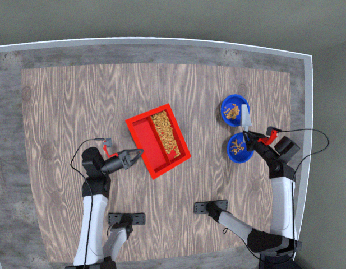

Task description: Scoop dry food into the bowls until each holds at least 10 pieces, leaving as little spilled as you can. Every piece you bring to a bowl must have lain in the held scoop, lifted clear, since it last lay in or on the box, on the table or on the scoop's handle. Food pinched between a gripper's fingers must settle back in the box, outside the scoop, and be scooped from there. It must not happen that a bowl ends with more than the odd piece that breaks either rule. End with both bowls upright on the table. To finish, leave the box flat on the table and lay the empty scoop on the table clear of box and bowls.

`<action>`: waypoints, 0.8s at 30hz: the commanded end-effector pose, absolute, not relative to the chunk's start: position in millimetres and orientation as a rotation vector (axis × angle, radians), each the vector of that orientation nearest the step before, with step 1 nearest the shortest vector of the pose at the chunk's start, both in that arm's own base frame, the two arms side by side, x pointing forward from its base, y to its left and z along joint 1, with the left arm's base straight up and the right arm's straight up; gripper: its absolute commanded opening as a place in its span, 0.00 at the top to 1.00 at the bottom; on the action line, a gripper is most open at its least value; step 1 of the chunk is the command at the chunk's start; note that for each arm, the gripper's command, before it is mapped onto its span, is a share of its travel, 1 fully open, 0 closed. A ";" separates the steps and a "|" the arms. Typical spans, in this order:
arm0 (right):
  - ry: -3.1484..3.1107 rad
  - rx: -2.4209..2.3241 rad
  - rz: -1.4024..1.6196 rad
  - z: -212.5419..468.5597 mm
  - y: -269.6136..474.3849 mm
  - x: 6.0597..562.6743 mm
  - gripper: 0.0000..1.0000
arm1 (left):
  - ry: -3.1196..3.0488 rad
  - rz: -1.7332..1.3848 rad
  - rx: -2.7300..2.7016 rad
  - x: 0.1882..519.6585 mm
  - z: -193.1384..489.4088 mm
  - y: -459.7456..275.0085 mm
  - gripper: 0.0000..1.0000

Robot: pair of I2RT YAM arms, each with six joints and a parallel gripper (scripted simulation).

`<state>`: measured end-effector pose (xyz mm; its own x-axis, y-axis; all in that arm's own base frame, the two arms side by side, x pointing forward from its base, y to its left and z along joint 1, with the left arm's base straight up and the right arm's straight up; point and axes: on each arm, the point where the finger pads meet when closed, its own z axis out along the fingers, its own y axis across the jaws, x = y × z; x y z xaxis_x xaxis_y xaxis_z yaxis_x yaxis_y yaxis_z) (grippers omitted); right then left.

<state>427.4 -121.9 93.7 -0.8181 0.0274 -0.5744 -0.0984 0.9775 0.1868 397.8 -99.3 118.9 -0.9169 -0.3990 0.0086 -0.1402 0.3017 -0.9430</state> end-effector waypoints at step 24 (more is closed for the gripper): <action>2.443 -0.104 0.262 108.1 -119.5 442.3 1.00 | 2.227 -1.751 -0.413 399.0 119.1 -92.9 1.00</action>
